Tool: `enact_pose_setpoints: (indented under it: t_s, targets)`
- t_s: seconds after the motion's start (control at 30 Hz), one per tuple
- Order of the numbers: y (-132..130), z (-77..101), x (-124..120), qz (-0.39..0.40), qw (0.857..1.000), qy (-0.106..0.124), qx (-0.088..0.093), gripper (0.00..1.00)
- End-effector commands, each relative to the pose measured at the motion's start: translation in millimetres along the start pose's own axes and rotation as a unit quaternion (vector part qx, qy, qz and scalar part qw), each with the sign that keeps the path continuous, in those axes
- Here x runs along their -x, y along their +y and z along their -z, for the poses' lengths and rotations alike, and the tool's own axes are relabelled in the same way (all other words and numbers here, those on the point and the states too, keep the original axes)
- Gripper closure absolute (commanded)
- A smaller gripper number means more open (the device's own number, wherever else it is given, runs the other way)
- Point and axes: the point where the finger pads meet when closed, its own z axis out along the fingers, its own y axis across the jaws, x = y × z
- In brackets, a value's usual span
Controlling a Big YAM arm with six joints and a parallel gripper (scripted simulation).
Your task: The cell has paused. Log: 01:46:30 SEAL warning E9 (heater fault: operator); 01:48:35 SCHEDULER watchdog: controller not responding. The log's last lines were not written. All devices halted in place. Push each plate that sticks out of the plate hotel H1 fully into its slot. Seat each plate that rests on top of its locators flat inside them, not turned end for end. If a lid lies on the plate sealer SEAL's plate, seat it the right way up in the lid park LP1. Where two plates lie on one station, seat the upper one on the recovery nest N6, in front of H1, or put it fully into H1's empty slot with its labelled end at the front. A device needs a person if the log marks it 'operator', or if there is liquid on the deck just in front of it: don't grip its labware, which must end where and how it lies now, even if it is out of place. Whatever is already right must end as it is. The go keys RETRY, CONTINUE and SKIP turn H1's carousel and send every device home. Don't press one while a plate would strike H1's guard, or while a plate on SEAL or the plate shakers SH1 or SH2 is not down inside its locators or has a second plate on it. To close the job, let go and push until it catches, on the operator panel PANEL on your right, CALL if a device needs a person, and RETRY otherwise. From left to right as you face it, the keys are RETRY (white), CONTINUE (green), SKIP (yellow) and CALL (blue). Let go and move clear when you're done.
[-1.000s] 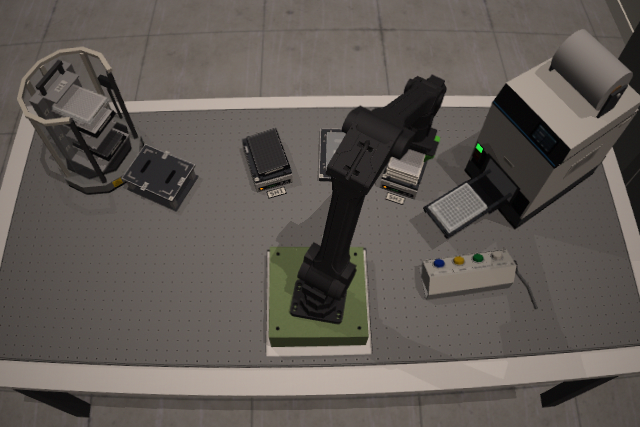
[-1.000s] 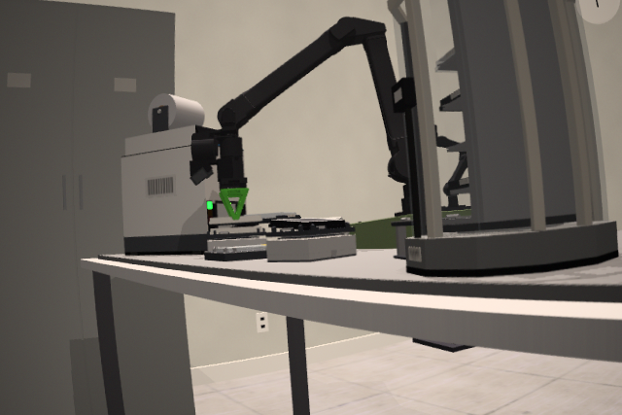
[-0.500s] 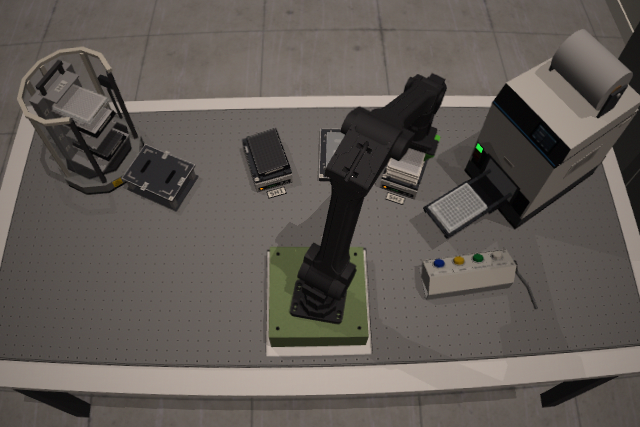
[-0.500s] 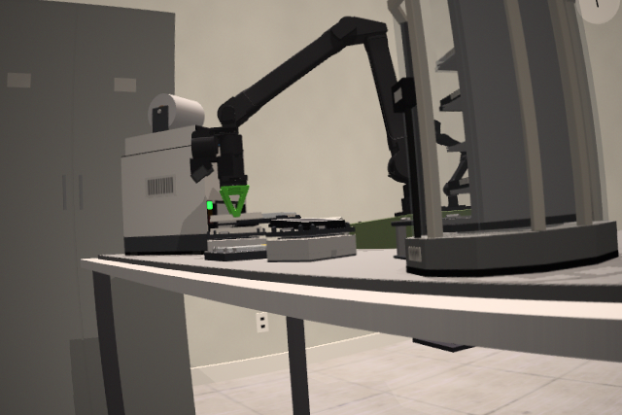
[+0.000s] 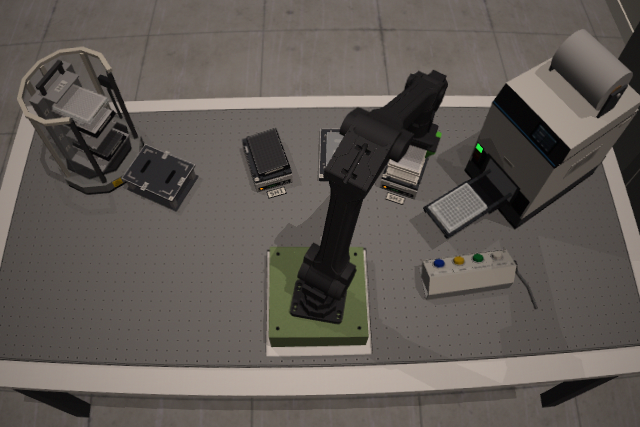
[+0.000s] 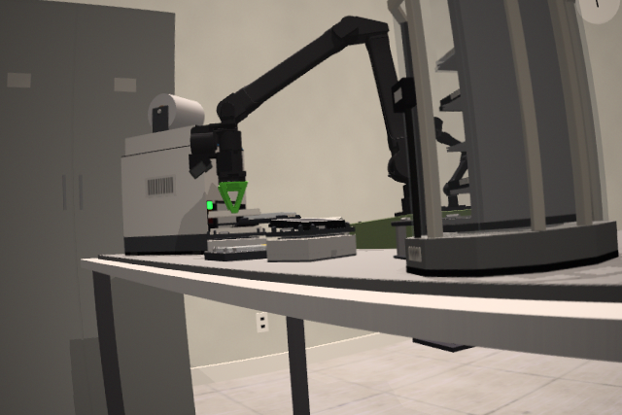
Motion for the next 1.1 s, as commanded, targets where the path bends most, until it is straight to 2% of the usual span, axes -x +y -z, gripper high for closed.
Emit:
enact_pose_setpoints:
  t_s: [0.0, 0.13, 0.17, 0.23, 0.27, 0.3, 0.43, 0.53, 0.6, 0.73, 0.8, 0.83, 0.9, 0.97, 1.07]
  targets:
    - [0.6, 13.7, 22.7, 0.000, 1.000, -0.016, -0.002, 0.20]
    - [0.6, 16.2, 22.7, 0.000, 1.000, -0.019, -0.002, 0.20]
    - [-0.1, 21.7, 7.3, 0.000, 1.000, -0.018, -0.002, 0.20]
    - [-0.1, 21.7, 7.3, 0.000, 1.000, -0.018, -0.002, 0.20]
    - [-1.8, 34.3, 19.1, 0.000, 0.999, -0.032, -0.005, 0.20]
    - [-1.7, 38.7, 20.9, 0.000, 0.999, -0.034, -0.005, 0.20]
    - [-0.1, 49.9, 20.7, 0.000, 0.999, -0.035, -0.005, 0.20]
    - [1.1, 51.3, 19.9, 0.000, 1.000, -0.027, -0.004, 0.20]
    - [0.3, 63.9, 20.1, -0.002, 0.999, -0.035, -0.005, 0.20]
    - [0.1, 75.0, 19.5, -0.003, 0.999, -0.035, -0.005, 0.20]
    - [0.1, 75.0, 19.5, -0.003, 0.999, -0.035, -0.005, 0.20]
    - [1.2, 60.4, 18.8, -0.002, 1.000, -0.016, -0.002, 0.20]
    - [1.5, 68.5, 18.8, -0.001, 1.000, -0.019, -0.002, 0.20]
    - [0.4, 88.9, 18.8, -0.002, 0.999, -0.036, -0.005, 0.20]
    - [0.0, 97.1, 18.2, -0.003, 0.999, -0.036, -0.005, 0.20]
